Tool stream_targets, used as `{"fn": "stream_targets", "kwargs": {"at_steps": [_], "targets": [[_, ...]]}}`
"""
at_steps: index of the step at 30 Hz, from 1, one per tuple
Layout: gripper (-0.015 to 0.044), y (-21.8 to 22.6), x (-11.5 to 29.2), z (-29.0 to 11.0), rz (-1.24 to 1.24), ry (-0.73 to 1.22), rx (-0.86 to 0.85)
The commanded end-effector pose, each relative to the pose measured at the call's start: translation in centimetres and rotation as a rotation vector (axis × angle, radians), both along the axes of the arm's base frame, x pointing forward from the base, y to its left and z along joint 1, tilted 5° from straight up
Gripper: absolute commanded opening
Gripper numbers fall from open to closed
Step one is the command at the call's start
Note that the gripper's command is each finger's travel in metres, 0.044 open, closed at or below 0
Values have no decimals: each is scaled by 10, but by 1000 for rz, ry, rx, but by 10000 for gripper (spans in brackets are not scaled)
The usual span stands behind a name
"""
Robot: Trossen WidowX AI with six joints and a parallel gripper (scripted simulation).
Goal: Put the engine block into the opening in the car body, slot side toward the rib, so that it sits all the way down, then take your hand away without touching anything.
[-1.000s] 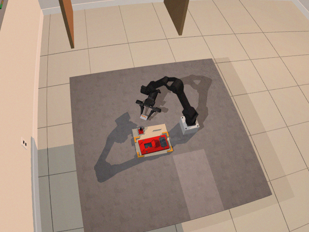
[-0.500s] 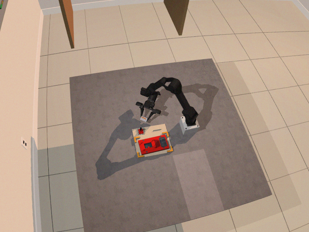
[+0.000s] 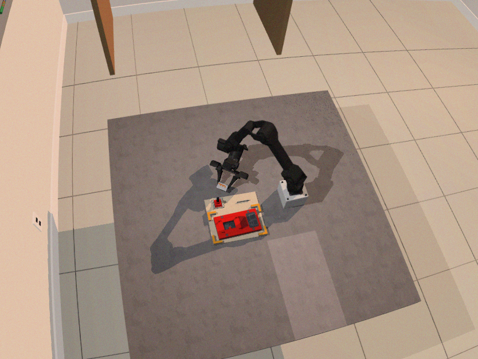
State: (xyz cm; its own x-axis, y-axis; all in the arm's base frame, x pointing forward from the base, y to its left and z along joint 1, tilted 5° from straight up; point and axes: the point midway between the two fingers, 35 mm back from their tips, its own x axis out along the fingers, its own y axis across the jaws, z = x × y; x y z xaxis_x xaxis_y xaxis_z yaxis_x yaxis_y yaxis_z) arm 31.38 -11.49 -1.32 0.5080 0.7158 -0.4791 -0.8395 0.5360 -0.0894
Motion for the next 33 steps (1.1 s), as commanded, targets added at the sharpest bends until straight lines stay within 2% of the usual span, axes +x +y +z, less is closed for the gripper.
{"fn": "stream_targets", "kwargs": {"at_steps": [1, 33], "targets": [[0, 1, 0, -9, -2, 7, 7], [0, 1, 2, -5, -2, 7, 7]]}}
